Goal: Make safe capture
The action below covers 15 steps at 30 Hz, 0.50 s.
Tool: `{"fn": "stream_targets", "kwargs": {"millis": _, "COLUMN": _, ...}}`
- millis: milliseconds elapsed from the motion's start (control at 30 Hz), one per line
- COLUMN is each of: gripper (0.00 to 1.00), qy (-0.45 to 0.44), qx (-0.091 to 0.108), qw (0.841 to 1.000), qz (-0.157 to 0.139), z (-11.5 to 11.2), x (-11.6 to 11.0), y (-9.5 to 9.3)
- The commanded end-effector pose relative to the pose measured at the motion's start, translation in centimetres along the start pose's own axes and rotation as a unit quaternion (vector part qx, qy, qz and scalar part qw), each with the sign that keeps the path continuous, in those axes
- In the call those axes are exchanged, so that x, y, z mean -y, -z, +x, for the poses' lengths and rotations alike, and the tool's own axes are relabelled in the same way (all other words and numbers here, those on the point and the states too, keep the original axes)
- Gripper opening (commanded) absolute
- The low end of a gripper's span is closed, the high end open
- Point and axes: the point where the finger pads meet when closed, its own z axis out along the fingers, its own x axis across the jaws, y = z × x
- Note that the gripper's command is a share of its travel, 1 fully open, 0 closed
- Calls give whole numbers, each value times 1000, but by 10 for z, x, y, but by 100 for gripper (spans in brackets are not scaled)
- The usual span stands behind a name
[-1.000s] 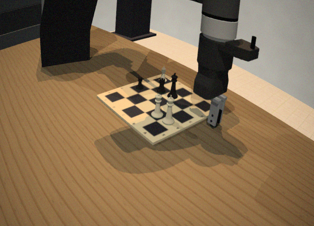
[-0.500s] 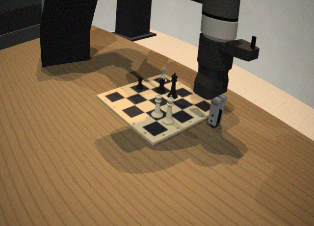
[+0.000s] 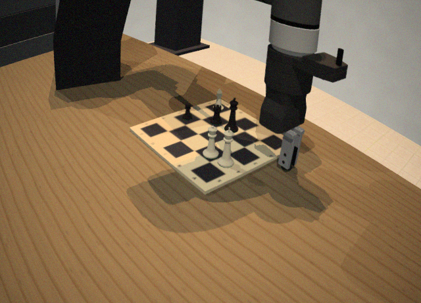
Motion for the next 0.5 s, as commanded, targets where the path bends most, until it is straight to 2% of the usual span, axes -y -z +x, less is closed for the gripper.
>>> {"fn": "stream_targets", "kwargs": {"millis": 0, "gripper": 0, "qy": 1, "qx": -1, "qw": 1000, "qz": 3, "z": -1, "x": 3, "y": 1}}
{"fn": "stream_targets", "kwargs": {"millis": 467, "gripper": 0, "qy": 1, "qx": -1, "qw": 1000, "qz": 2, "z": -1, "x": 3, "y": -2}}
